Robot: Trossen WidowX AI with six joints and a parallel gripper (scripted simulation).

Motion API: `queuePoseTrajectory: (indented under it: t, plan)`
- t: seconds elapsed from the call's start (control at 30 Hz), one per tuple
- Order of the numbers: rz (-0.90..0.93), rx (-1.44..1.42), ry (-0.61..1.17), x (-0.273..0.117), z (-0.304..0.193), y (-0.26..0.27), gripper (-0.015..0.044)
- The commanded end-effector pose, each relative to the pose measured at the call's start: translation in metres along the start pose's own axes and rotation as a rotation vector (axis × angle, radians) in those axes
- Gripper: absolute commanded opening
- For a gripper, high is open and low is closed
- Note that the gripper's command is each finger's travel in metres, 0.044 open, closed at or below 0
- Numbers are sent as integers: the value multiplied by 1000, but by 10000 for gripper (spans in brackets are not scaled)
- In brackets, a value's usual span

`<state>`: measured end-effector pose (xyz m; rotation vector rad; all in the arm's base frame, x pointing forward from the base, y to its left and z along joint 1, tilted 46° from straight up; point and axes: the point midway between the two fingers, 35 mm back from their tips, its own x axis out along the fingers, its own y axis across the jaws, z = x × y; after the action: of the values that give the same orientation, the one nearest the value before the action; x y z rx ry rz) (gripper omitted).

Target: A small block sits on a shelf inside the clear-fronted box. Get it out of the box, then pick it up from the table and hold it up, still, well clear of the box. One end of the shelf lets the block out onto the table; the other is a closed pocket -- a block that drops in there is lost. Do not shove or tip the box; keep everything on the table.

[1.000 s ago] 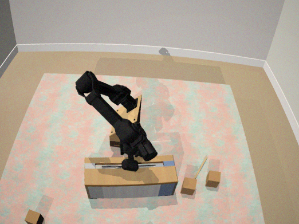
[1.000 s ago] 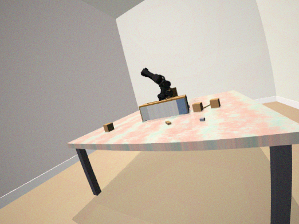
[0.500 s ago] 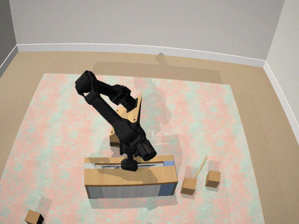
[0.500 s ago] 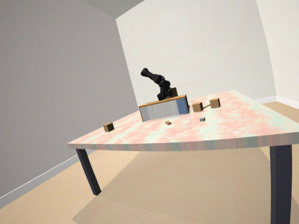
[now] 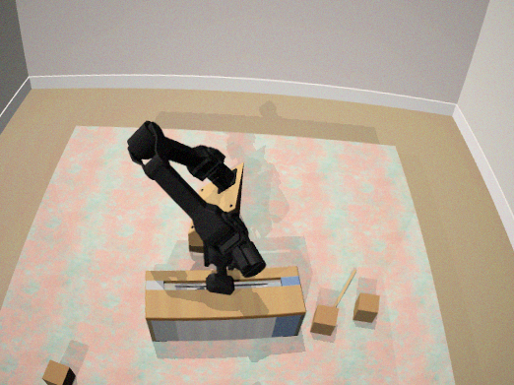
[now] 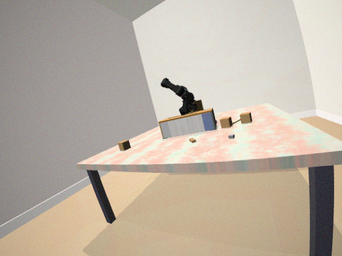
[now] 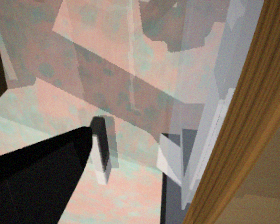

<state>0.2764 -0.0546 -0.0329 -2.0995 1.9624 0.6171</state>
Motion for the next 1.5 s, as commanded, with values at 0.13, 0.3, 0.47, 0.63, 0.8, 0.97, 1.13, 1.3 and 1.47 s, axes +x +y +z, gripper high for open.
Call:
queuePoseTrajectory:
  t: [0.13,0.3,0.47,0.63,0.8,0.97,1.13,1.3,1.47]
  plan:
    - [-3,2,2,2,-8,0,400]
    - [-3,2,2,4,-13,0,400]
    - [-3,1,3,6,-17,0,400]
    - [-2,1,3,9,-26,0,400]
    - [-2,1,3,12,-35,0,400]
    - [-2,1,4,15,-45,0,400]
    - [-2,1,4,19,-54,0,400]
    - [-2,1,5,22,-64,0,400]
    - [-2,1,5,25,-73,0,400]
